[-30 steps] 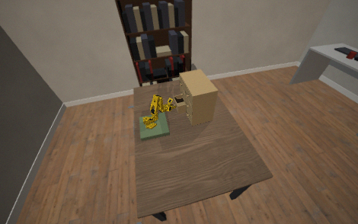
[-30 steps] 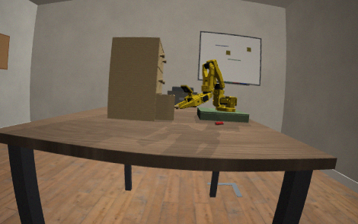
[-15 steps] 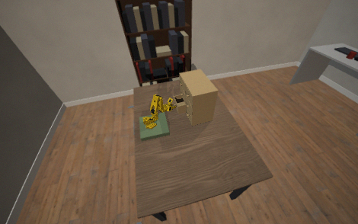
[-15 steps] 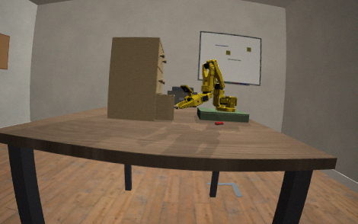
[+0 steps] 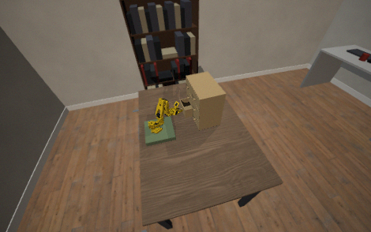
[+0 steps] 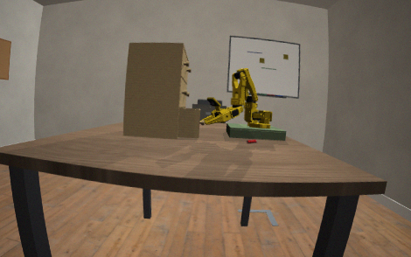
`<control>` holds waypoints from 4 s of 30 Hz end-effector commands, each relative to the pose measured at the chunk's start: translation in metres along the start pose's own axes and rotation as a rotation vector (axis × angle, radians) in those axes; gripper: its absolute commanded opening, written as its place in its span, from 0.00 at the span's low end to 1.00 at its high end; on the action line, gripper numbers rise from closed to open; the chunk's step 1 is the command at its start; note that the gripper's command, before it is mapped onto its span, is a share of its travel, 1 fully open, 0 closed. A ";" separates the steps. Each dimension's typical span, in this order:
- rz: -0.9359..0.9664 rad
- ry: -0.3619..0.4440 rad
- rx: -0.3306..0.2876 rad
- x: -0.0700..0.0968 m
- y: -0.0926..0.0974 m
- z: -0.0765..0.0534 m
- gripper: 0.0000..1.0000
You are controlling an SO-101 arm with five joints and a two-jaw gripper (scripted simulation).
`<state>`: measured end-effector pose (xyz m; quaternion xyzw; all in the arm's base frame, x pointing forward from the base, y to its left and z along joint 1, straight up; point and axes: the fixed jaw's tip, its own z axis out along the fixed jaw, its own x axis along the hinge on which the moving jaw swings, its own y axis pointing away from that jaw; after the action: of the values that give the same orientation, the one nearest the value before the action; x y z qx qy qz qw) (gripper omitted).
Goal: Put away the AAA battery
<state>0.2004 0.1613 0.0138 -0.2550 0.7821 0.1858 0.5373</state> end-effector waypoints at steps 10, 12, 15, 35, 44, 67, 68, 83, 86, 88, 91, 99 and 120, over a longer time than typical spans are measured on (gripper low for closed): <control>0.000 -0.013 0.018 -0.004 -0.005 0.004 0.21; 0.000 -0.013 0.018 -0.004 -0.005 0.004 0.21; 0.000 -0.013 0.018 -0.004 -0.005 0.004 0.21; 0.004 -0.013 0.029 -0.004 -0.008 0.006 0.21; 0.006 -0.013 0.035 -0.005 -0.010 0.007 0.21; 0.006 -0.013 0.035 -0.005 -0.010 0.007 0.15; 0.006 -0.013 0.035 -0.005 -0.010 0.007 0.14; 0.006 -0.013 0.035 -0.005 -0.010 0.007 0.05; 0.006 -0.013 0.035 -0.005 -0.010 0.007 0.03; 0.006 -0.013 0.035 -0.005 -0.010 0.007 0.01; 0.006 -0.013 0.035 -0.005 -0.010 0.007 0.00; 0.006 -0.013 0.035 -0.005 -0.010 0.007 0.00; 0.007 -0.014 0.061 -0.009 -0.018 0.020 0.00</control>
<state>0.2208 0.1615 0.0157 -0.2386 0.7837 0.1740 0.5465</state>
